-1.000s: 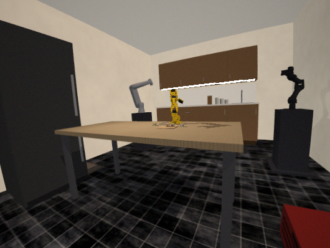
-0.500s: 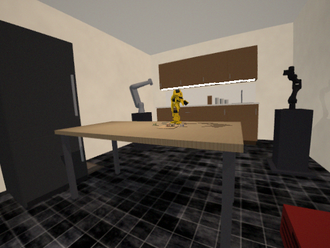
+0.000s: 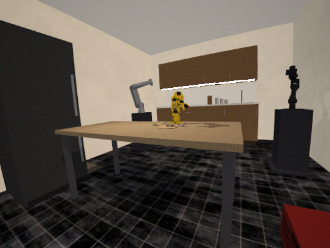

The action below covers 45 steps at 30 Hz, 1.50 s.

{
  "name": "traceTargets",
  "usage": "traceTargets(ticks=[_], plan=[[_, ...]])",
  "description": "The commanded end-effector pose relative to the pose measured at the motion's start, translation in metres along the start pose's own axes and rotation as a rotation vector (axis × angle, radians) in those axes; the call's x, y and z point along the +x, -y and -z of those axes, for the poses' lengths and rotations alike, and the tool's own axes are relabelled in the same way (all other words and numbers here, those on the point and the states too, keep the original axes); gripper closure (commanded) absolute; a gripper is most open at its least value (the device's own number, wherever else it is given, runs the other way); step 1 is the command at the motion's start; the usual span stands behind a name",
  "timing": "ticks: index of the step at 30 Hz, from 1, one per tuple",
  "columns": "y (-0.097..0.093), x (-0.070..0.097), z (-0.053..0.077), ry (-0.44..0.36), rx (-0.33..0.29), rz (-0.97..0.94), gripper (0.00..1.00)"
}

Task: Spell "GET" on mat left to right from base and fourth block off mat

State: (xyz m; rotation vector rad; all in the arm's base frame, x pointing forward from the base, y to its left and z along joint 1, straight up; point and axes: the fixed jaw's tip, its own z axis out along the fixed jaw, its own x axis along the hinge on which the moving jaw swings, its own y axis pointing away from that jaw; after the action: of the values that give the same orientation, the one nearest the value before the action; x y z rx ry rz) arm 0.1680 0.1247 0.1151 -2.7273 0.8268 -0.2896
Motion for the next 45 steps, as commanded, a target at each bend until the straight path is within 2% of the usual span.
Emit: traceTargets(ticks=[1,2,9,13,45], plan=[[0.002,0.0,-0.006,0.011,-0.024,0.006,0.68],[0.002,0.0,-0.006,0.011,-0.024,0.006,0.68],[-0.014,-0.006,-0.037,0.072,-0.203,0.006,0.68],[-0.019,-0.007,-0.045,0.088,-0.251,0.007,0.68],[-0.02,-0.008,-0.047,0.094,-0.268,0.006,0.68]])
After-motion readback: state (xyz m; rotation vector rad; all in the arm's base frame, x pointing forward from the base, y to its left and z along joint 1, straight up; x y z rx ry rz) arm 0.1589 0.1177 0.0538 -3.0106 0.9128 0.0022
